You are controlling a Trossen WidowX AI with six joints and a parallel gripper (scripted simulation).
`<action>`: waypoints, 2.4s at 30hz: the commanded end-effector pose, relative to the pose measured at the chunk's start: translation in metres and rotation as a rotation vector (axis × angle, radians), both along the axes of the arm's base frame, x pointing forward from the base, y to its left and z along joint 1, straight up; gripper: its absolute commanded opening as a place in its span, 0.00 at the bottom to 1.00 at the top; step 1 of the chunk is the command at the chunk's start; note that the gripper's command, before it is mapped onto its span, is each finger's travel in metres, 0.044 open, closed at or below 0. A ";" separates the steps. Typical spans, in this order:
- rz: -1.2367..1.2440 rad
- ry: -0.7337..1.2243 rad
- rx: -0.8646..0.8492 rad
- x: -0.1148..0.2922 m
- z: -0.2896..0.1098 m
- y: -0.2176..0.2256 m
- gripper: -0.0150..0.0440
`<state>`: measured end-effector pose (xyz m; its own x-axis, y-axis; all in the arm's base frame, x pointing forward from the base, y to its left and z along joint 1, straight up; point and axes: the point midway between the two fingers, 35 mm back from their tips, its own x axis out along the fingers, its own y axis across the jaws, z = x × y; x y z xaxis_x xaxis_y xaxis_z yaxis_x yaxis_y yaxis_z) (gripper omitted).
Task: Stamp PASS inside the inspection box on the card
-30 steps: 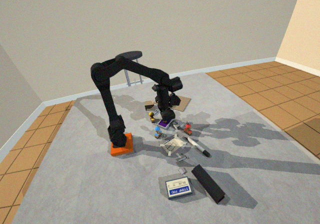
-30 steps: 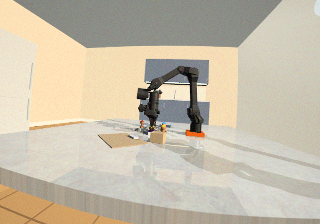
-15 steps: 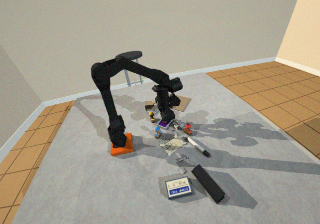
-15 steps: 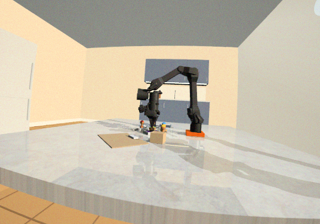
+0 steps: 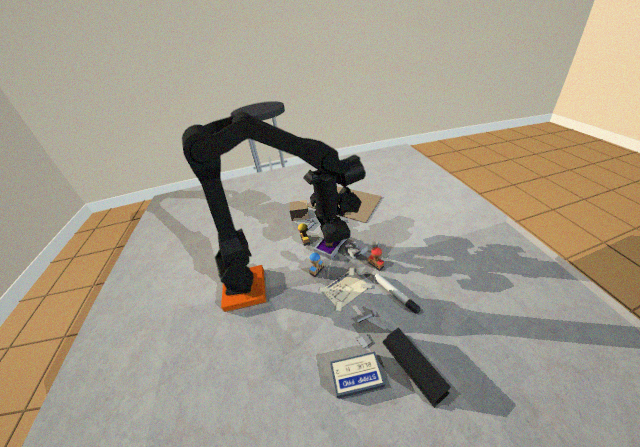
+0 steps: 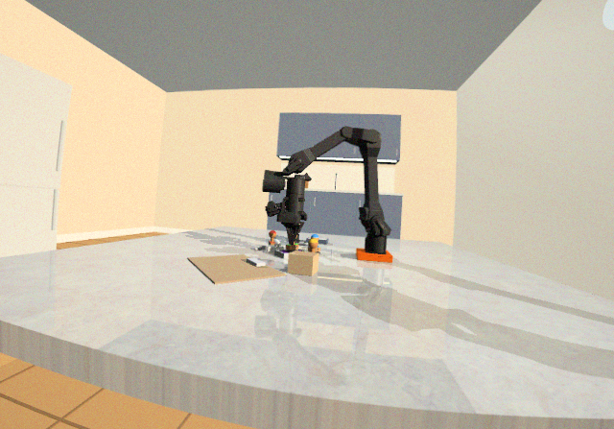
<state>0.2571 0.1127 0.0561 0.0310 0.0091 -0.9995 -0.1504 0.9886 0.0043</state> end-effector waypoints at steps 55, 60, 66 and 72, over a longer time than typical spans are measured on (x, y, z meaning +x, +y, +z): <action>0.000 0.002 0.000 0.000 -0.004 0.000 0.25; 0.000 0.002 0.000 0.000 -0.003 0.000 0.25; 0.000 0.002 0.000 0.000 0.000 0.000 0.25; 0.000 0.002 0.000 0.000 0.003 0.000 0.25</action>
